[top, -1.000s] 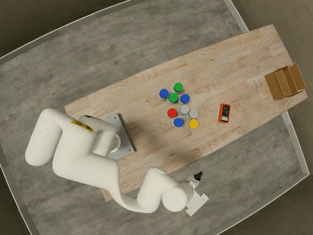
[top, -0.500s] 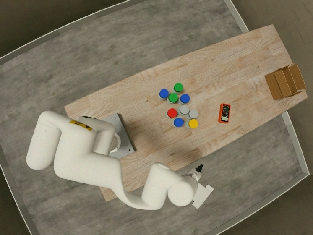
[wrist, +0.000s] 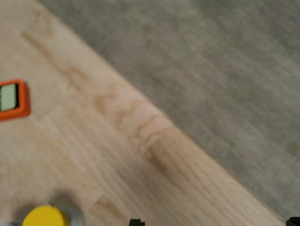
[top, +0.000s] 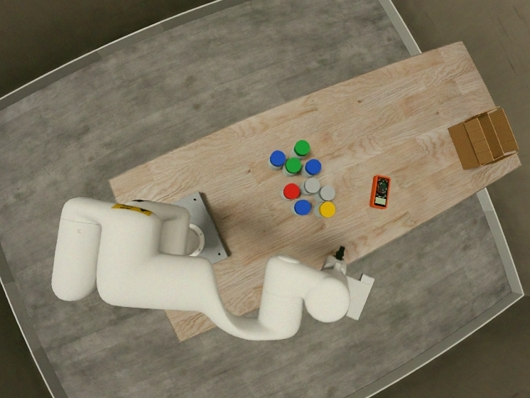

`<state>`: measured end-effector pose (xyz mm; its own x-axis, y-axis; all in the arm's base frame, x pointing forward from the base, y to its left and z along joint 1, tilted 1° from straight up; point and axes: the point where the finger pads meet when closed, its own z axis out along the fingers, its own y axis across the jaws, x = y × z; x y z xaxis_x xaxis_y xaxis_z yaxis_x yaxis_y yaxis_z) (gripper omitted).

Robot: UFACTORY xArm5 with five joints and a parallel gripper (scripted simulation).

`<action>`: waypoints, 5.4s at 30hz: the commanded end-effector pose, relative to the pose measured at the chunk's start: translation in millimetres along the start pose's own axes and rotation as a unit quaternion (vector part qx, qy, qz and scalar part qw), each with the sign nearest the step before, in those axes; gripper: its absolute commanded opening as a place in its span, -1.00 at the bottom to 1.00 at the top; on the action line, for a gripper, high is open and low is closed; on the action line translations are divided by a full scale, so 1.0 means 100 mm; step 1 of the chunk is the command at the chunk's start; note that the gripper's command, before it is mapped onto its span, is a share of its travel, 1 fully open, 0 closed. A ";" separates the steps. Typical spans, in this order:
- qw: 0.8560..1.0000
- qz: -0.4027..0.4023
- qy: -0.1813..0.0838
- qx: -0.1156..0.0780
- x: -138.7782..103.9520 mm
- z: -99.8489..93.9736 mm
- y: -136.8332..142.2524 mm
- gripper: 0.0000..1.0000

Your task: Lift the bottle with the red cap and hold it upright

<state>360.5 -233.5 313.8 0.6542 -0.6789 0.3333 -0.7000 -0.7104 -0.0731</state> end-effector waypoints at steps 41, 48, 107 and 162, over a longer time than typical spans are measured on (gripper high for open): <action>0.918 -0.366 -0.147 0.036 -1.03 -0.37 -1.74 0.58; 0.904 -0.395 -0.157 0.037 -1.14 -0.42 -1.85 0.58; 0.902 -0.400 -0.158 0.038 -1.16 -0.42 -1.86 0.58; 0.652 -0.740 -0.130 0.100 -1.45 0.03 -2.00 0.58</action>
<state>405.8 5.4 278.5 0.6512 0.7588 0.0103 0.7587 -0.6513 0.0118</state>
